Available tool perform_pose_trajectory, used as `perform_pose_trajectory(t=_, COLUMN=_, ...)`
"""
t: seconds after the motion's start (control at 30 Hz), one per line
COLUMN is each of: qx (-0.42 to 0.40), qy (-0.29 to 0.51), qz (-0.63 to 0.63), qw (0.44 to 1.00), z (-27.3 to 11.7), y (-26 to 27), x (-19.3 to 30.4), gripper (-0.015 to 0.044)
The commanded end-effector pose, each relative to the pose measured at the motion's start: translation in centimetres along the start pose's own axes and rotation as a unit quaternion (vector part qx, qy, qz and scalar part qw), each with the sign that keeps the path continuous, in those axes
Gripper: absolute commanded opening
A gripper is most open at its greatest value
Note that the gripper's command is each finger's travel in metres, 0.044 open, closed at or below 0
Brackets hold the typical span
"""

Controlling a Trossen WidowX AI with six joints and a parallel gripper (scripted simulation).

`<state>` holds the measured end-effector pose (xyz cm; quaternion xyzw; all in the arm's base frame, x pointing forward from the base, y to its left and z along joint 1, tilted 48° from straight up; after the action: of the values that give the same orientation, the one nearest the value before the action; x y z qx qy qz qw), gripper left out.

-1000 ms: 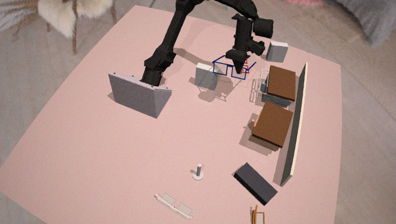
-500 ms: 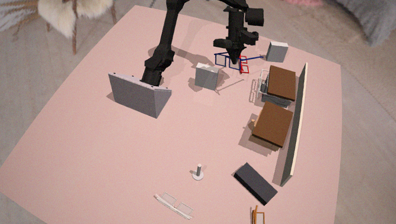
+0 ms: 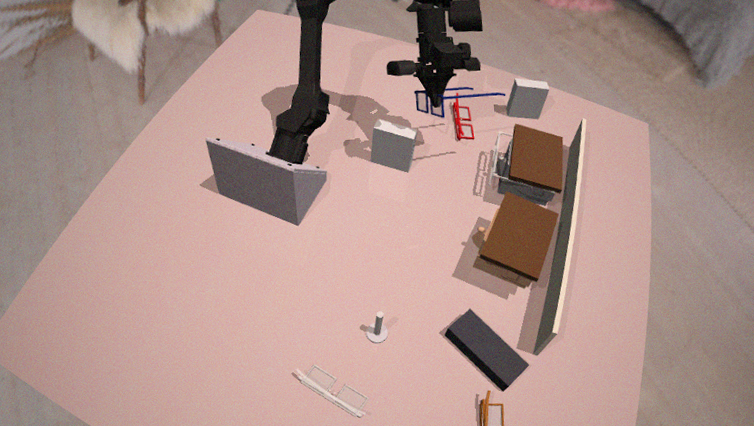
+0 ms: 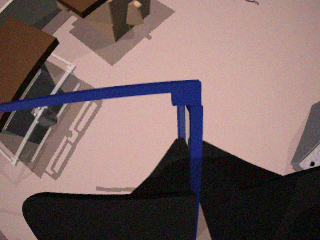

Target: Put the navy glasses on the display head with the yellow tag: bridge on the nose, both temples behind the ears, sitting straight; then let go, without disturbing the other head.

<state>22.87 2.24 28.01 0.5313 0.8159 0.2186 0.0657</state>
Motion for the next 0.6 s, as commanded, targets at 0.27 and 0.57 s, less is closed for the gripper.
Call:
perform_pose_trajectory(t=0.27, qx=-0.04, qy=-0.017, qz=0.158, qw=0.986, z=-2.0, y=-1.8, x=2.4, gripper=0.0)
perform_pose_trajectory(t=0.57, qx=-0.073, qy=-0.014, qz=0.281, qw=0.957, z=-3.2, y=-3.5, x=3.9, gripper=0.0)
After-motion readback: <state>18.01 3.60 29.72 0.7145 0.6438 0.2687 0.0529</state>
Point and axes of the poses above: the point midway between the two fingers, 35 mm back from their tips, its own z axis out along the fingers, its own y axis across the jaws, x = y × z, the point moved 5 cm from there along -z, back along the fingers, and after that the axes turned 9 degrees about z, right-handed, at the moved point
